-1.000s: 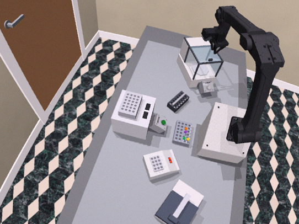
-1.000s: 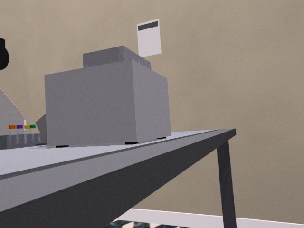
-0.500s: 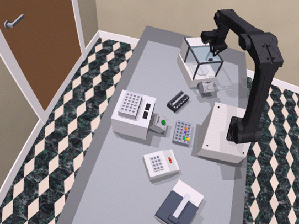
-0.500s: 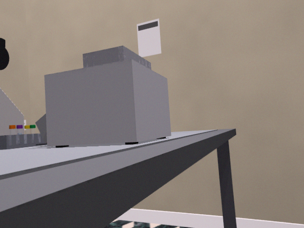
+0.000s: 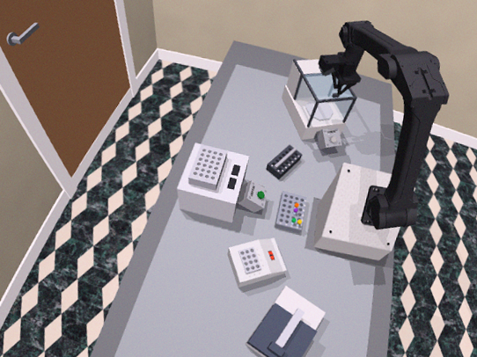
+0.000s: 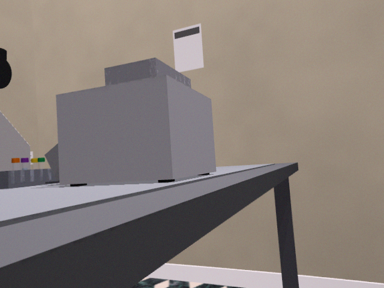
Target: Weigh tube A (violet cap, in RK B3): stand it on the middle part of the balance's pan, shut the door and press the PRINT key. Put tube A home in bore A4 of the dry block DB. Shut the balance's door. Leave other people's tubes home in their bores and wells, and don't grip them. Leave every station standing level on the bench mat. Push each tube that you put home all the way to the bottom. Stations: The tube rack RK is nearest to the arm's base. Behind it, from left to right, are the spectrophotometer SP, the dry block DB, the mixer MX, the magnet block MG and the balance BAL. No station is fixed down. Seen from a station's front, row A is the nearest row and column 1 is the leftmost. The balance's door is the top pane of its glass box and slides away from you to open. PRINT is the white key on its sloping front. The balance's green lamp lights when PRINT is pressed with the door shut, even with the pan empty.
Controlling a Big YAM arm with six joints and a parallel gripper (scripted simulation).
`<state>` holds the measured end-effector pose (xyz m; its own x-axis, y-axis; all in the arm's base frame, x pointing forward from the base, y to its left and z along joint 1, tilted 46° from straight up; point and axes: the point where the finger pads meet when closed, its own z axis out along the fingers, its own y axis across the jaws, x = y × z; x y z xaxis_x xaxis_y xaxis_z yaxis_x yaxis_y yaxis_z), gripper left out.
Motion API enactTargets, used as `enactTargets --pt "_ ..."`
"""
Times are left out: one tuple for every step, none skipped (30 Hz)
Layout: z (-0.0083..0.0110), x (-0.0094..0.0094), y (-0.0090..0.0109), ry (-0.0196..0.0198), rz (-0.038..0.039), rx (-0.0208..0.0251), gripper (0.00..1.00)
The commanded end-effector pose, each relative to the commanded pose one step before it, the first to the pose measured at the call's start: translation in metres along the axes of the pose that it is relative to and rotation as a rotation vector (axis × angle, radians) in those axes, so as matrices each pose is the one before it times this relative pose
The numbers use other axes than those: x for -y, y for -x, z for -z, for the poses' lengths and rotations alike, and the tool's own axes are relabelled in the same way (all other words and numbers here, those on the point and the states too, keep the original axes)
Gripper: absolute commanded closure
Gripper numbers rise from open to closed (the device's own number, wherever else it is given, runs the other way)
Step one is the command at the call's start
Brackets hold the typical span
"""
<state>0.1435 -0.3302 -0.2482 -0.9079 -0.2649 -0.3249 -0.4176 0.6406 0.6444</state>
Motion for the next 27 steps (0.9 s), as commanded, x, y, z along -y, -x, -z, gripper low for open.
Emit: enactTargets --pt "-0.01436 0.00466 0.0012 0.00297 -0.00328 -0.00524 0.7" --pt "-0.00138 -0.00045 -0.00145 -0.00074 -0.00255 0.0027 0.7" --pt "-0.00123 -0.00018 -0.00129 -0.00119 -0.00239 0.00233 0.7" --pt "0.00157 0.00357 -0.00061 -0.00907 0.00086 -0.00076 0.7" --pt "-0.00036 0.00184 0.00049 -0.00372 0.00172 -0.00173 0.7" --pt "-0.00608 -0.00482 0.00129 0.01252 -0.00043 -0.00003 0.7" --pt "-0.00269 -0.00049 0.00146 0.00282 0.00309 -0.00235 0.7" --pt "-0.00186 0.00004 0.00056 0.0005 0.00121 -0.00084 0.7" --pt "0.0 0.0 0.0 0.0 0.0 0.0 0.7" --pt "0.0 0.0 0.0 0.0 0.0 0.0 0.7" --pt "0.01873 0.02172 -0.0042 -0.056 0.00756 -0.00308 0.7" --pt "0.00048 -0.00021 -0.00174 -0.00133 -0.00328 0.00202 0.7" --pt "0.00066 0.00001 -0.00064 -0.00135 -0.00122 0.00064 0.7" --pt "0.00058 -0.01213 0.00439 0.0199 0.00538 0.00031 0.7" --pt "0.0 0.0 0.0 0.0 0.0 0.0 0.7" --pt "0.0 0.0 0.0 0.0 0.0 0.0 0.7" --pt "0.0 0.0 0.0 0.0 0.0 0.0 0.7" --pt "0.0 0.0 0.0 0.0 0.0 0.0 0.7" --pt "0.0 0.0 0.0 0.0 0.0 0.0 0.94" --pt "0.0 0.0 0.0 0.0 0.0 0.0 0.94" --pt "0.0 0.0 0.0 0.0 0.0 0.0 0.94" --pt "0.0 0.0 0.0 0.0 0.0 0.0 0.94" --pt "0.0 0.0 0.0 0.0 0.0 0.0 0.94" --pt "0.0 0.0 0.0 0.0 0.0 0.0 0.94" --pt "0.0 0.0 0.0 0.0 0.0 0.0 0.94" --pt "0.0 0.0 0.0 0.0 0.0 0.0 0.94" --pt "0.0 0.0 0.0 0.0 0.0 0.0 0.94"
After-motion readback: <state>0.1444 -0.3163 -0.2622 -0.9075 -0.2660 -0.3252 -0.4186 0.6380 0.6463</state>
